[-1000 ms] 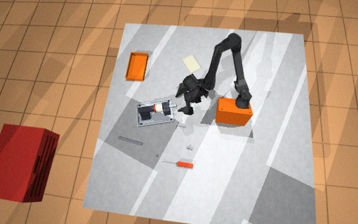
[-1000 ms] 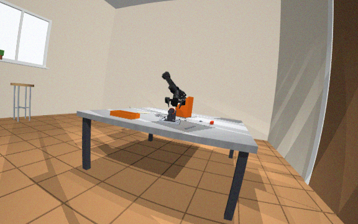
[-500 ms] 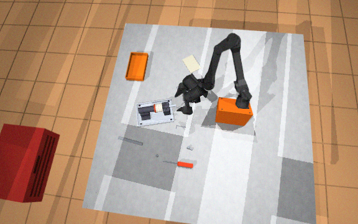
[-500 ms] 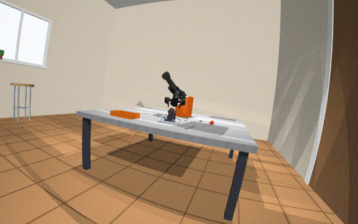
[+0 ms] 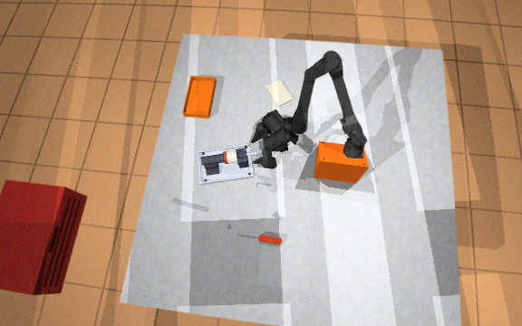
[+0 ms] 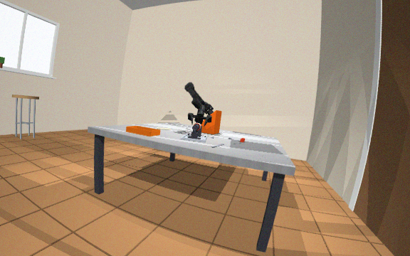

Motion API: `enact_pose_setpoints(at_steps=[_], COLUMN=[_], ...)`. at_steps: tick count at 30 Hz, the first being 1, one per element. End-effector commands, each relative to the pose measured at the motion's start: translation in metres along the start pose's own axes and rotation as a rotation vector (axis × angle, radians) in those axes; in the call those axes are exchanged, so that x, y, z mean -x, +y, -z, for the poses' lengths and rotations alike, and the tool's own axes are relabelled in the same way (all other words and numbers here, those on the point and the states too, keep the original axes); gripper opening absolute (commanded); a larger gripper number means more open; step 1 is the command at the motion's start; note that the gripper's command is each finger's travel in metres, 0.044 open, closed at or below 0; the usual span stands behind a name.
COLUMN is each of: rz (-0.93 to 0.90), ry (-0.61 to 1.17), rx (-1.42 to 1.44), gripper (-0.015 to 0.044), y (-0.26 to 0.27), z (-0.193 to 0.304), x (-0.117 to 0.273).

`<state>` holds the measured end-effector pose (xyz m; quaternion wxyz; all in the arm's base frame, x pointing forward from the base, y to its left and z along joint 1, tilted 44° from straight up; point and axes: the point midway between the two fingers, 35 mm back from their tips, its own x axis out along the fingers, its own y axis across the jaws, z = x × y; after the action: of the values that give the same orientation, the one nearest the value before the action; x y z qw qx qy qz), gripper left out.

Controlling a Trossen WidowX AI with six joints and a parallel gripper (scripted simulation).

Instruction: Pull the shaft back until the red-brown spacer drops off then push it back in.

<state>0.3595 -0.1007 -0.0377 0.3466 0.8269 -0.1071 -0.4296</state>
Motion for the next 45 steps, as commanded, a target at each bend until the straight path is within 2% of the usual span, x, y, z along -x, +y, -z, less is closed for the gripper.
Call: enact_pose_setpoints(at_steps=[1,45], rz=[0.005,0.004], ry=[-0.005,-0.005], rx=[0.006,0.007], gripper=[0.044,0.044], y=[-0.0018,-0.0018], z=[-0.0024,-0.0031], x=[-0.0075,-0.0149])
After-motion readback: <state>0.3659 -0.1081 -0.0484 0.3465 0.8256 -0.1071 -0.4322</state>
